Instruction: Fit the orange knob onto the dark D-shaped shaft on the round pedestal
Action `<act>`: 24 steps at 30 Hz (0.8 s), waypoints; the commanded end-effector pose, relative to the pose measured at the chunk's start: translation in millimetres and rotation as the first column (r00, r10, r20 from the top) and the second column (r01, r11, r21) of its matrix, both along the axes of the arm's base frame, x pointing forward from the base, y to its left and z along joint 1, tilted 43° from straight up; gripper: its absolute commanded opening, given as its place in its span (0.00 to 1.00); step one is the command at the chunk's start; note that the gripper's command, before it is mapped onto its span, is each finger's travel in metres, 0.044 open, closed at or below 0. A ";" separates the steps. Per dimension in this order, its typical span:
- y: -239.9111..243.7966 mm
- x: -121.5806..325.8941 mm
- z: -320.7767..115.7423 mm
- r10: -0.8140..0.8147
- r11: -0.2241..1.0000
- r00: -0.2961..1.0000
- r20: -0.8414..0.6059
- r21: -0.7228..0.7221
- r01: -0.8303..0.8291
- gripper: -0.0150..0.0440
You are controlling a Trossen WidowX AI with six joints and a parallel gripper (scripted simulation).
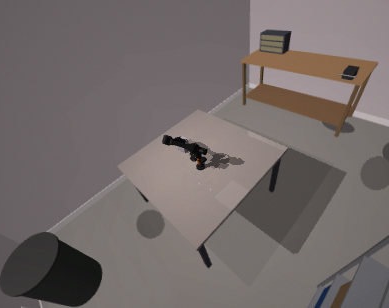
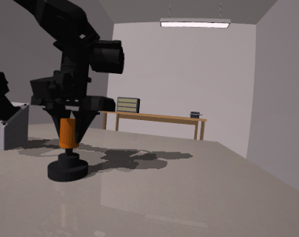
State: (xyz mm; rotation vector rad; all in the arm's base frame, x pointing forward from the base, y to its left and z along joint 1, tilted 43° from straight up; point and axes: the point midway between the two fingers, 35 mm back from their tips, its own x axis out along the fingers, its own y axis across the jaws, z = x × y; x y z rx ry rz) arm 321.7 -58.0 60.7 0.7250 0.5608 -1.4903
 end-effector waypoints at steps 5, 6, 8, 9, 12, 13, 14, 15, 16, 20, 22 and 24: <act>-1.3 0.2 -1.2 -0.089 0.996 0.993 0.084 0.006 0.088 0.25; -1.4 0.0 -1.4 -0.089 0.996 0.993 0.084 0.006 0.088 0.25; -1.6 -0.1 -1.7 -0.089 0.996 0.993 0.084 0.006 0.088 0.25; -1.7 -0.1 -1.9 -0.089 0.996 0.993 0.084 0.006 0.088 0.25; -2.2 0.0 -2.5 -0.089 0.996 0.993 0.084 0.006 0.088 0.25; -2.4 0.0 -2.6 -0.089 0.996 0.993 0.084 0.006 0.088 0.25; -2.5 0.1 -2.8 -0.089 0.996 0.993 0.084 0.006 0.088 0.25; -2.6 0.1 -2.9 -0.089 0.996 0.993 0.084 0.006 0.088 0.25; -2.1 0.0 -2.4 -0.089 0.996 0.993 0.084 0.006 0.088 0.25; -2.2 0.0 -2.8 -0.089 0.996 0.993 0.084 0.006 0.088 0.25; -2.2 0.0 -2.8 -0.089 0.996 0.993 0.084 0.006 0.088 0.25; -2.2 0.0 -2.8 -0.089 0.996 0.993 0.084 0.006 0.088 0.25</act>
